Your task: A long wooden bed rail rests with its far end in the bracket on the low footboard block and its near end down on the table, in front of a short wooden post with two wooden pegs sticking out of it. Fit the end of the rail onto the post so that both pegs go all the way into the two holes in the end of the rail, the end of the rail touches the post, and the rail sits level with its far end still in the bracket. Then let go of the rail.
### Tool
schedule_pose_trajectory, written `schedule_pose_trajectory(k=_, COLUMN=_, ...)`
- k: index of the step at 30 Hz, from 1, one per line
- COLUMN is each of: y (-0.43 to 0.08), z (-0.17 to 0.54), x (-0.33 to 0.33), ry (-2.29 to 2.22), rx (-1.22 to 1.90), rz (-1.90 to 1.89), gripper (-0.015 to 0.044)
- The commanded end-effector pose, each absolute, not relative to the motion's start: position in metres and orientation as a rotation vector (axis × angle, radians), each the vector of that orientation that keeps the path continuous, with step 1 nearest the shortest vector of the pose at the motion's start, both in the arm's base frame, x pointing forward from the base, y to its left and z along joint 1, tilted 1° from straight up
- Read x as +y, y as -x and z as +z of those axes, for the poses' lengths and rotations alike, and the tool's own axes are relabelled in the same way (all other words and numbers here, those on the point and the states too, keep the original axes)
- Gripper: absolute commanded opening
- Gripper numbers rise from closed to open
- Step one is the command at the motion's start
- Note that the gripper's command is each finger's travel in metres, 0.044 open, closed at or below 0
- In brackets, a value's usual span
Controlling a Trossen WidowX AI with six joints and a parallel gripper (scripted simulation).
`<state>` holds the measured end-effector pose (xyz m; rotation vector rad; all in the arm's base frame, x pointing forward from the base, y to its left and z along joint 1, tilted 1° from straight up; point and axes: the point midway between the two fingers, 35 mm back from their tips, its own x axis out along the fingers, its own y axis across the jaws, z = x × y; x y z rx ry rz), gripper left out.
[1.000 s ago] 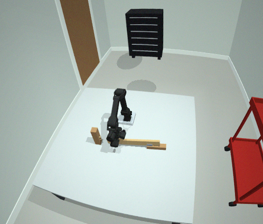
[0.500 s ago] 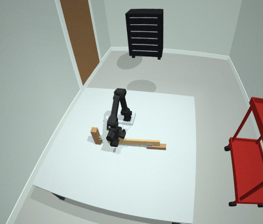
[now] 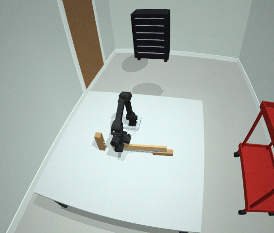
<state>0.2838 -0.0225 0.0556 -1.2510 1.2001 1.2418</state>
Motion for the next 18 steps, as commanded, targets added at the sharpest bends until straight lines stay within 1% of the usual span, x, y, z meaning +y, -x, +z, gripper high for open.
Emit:
schedule_pose_trajectory(k=1, y=-0.2883, z=0.0638, x=-0.0219, ry=1.261, rx=1.181, rz=1.228, gripper=0.0)
schedule_pose_trajectory(k=18, y=-0.288, z=0.0671, x=-0.0219, ry=1.261, rx=1.181, rz=1.228, gripper=0.0)
